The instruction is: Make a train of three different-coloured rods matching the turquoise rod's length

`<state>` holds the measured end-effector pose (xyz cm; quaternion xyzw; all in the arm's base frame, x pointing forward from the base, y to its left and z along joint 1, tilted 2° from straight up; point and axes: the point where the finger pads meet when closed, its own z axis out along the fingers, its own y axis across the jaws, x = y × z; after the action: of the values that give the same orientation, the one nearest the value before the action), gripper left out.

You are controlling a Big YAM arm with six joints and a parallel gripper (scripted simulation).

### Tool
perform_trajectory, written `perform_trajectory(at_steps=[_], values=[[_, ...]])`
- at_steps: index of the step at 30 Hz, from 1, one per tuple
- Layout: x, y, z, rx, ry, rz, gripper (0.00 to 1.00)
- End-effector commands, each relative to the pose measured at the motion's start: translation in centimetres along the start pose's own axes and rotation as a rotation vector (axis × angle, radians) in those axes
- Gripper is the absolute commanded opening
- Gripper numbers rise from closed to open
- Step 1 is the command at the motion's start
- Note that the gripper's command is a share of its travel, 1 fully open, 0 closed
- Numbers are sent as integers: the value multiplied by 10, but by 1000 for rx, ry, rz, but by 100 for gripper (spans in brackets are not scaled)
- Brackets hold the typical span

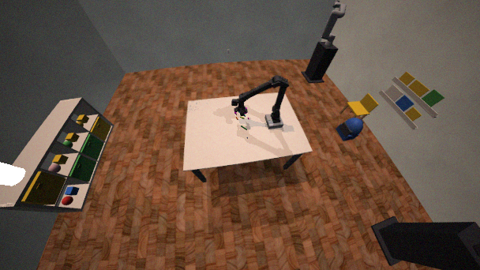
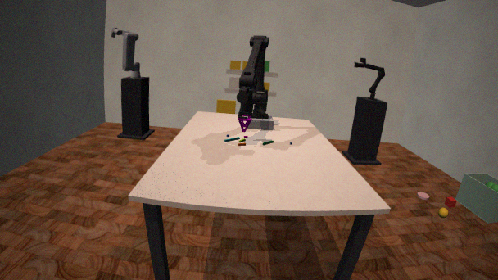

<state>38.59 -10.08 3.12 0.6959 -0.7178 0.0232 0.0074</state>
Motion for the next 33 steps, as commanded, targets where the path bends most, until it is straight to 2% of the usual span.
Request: perform_trajectory(at_steps=[1, 15, 19, 24, 27, 32, 33], values=[[1, -19, -7, 18, 4, -14, 100], [-7, -14, -3, 9, 0, 145, 100], [-12, -9, 0, -2, -1, 296, 100], [-15, -6, 3, -9, 0, 393, 100], [-18, -2, 5, -17, 1, 504, 100], [-20, -2, 5, -17, 1, 565, 100], [-22, -2, 5, -16, 2, 628, 100]])
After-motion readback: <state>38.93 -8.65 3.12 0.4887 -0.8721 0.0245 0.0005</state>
